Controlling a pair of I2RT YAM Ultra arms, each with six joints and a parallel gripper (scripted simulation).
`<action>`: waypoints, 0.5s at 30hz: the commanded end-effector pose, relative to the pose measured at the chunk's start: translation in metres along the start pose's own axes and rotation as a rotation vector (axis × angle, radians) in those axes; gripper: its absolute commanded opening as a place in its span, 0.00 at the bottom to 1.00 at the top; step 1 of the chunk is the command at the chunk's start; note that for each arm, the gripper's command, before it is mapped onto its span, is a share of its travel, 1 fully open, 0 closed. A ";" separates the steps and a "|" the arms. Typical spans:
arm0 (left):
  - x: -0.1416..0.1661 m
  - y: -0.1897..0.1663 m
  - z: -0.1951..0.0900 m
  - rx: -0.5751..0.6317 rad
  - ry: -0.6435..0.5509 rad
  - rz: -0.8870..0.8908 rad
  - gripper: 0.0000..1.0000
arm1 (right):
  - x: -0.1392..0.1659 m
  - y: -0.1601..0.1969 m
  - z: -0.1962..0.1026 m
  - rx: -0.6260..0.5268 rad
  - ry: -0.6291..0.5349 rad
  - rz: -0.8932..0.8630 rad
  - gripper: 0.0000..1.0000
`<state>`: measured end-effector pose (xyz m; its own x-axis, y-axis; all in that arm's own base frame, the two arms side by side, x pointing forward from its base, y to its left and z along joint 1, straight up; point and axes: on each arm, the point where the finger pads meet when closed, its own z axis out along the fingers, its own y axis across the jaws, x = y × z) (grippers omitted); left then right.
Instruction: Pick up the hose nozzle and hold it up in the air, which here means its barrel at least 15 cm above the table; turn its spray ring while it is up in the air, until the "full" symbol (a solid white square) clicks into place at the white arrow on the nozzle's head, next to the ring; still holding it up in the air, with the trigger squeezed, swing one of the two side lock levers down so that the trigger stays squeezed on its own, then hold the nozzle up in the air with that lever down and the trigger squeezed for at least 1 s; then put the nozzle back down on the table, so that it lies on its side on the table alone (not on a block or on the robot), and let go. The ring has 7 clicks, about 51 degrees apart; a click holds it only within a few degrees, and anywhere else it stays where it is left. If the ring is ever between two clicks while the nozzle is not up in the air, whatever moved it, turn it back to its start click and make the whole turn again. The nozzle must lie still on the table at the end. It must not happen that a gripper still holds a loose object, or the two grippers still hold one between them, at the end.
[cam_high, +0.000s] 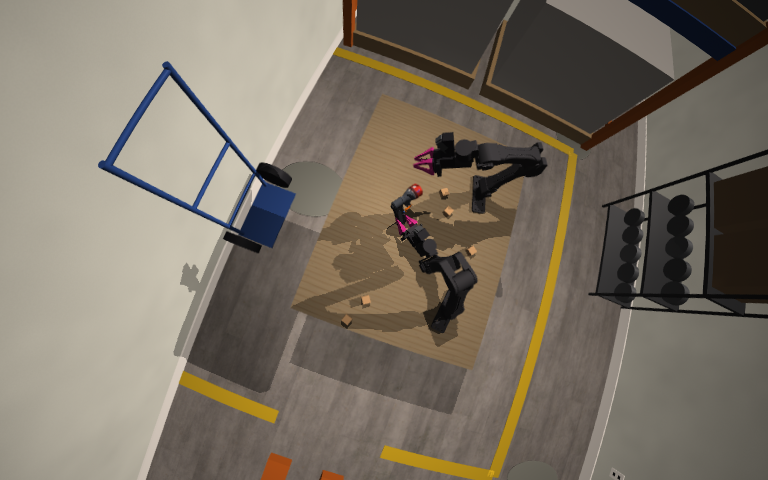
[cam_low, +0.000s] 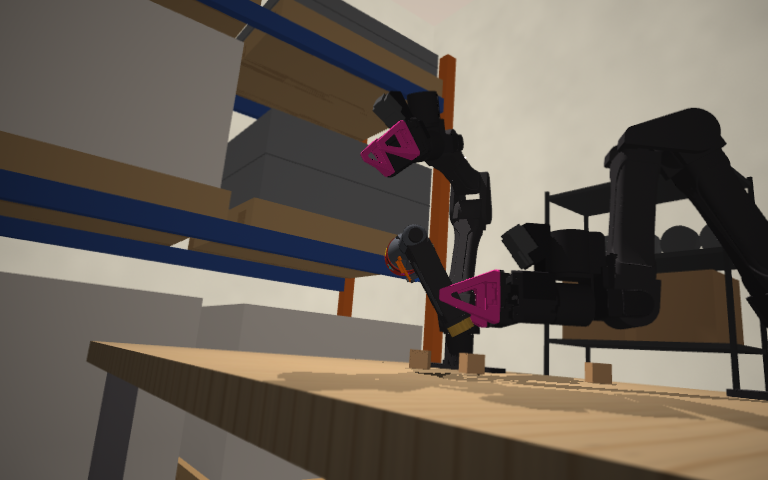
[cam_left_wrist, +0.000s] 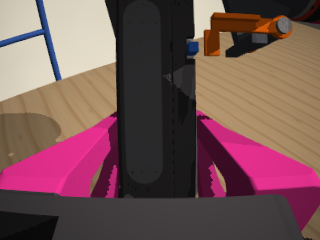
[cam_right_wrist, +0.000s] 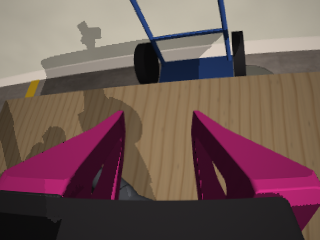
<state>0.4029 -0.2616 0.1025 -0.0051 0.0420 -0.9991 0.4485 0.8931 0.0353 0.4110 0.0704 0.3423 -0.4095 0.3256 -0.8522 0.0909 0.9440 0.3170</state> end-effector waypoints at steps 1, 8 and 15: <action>-0.050 -0.006 0.009 0.008 -0.172 -0.042 0.35 | -0.042 0.000 -0.019 -0.102 -0.208 -0.124 0.37; -0.050 -0.006 0.009 0.008 -0.172 -0.042 0.35 | -0.072 -0.027 -0.054 -0.067 -0.414 -0.309 0.37; -0.050 -0.006 0.009 0.008 -0.172 -0.042 0.35 | -0.076 -0.043 -0.069 -0.032 -0.503 -0.403 0.37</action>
<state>0.4029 -0.2616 0.1025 -0.0051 0.0420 -0.9991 0.4485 0.8931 0.0353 0.3800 0.0044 0.4016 -0.0511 0.0079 -0.9987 0.0181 0.9998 0.0070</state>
